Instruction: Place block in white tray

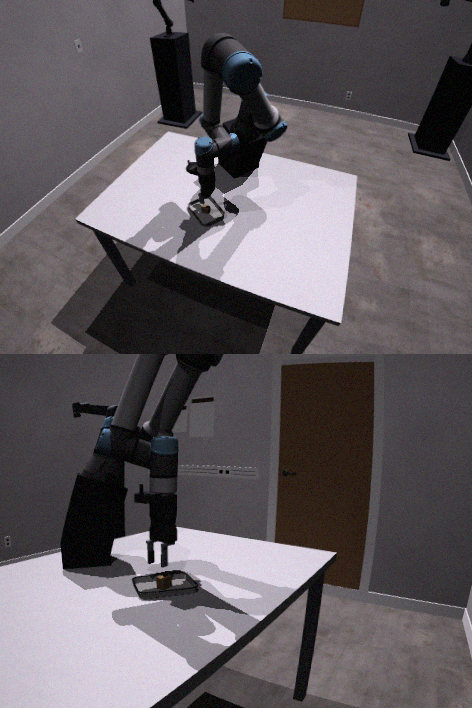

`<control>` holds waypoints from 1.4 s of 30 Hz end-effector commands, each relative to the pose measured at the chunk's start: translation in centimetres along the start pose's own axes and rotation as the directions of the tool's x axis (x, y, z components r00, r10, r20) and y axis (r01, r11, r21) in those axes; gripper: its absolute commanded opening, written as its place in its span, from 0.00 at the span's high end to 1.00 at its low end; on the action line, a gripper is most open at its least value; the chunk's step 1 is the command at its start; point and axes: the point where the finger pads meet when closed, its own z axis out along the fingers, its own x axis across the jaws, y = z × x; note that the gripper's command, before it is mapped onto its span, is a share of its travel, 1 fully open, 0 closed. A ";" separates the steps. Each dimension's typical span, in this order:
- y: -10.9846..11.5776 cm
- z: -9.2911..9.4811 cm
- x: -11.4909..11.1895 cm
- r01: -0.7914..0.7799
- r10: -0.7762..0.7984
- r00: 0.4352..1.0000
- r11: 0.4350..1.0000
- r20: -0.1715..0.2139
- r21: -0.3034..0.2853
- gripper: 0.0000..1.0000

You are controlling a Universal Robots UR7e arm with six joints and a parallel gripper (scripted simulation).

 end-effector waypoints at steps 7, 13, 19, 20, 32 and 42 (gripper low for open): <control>-4.6 0.0 7.1 -0.001 0.001 1.000 1.000 -0.001 -0.001 0.12; -6.3 0.0 9.7 -0.001 0.001 1.000 1.000 -0.001 -0.001 0.12; -8.3 0.0 12.6 -0.001 0.001 1.000 1.000 -0.001 -0.001 0.12; -8.6 0.0 13.0 -0.001 0.001 1.000 1.000 -0.001 -0.001 0.12; -9.3 0.0 14.2 -0.001 0.001 1.000 1.000 0.002 -0.003 0.12; -9.4 0.0 14.2 0.000 0.000 1.000 1.000 0.002 -0.001 0.12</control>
